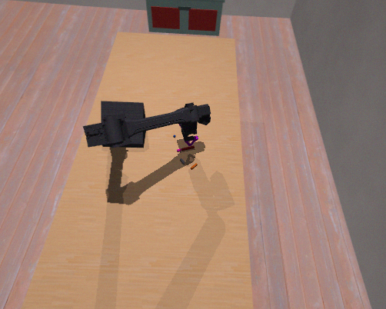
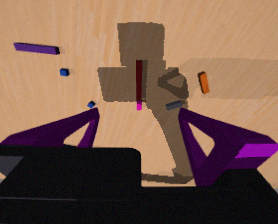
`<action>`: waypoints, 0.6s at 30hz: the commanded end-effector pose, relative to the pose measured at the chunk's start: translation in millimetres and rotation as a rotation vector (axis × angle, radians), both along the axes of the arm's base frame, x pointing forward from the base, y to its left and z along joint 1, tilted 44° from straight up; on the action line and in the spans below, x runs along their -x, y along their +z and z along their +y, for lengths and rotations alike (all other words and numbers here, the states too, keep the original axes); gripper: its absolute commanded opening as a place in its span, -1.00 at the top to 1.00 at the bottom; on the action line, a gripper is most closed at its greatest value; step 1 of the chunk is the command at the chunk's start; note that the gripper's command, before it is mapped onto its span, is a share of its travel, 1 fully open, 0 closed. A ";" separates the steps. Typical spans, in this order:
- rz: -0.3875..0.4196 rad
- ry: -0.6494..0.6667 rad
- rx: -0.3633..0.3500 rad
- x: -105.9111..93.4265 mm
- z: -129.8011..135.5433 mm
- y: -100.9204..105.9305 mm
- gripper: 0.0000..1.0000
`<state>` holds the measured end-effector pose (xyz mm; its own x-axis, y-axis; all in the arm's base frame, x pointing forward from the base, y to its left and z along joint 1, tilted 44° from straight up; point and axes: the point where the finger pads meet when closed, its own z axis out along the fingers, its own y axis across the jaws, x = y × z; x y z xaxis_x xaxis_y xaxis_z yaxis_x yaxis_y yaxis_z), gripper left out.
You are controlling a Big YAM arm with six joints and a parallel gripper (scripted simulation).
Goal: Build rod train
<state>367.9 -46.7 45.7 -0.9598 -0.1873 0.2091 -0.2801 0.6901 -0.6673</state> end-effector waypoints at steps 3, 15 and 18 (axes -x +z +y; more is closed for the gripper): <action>-0.035 0.002 -0.010 -14.4 7.6 10.9 -1.00; -0.063 0.015 -0.018 -20.2 25.8 30.4 -1.00; -0.063 0.015 -0.020 -19.9 36.5 41.4 -1.00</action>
<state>366.1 -34.6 60.0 -0.9571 -0.1890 0.2198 -0.2886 0.6925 -0.6612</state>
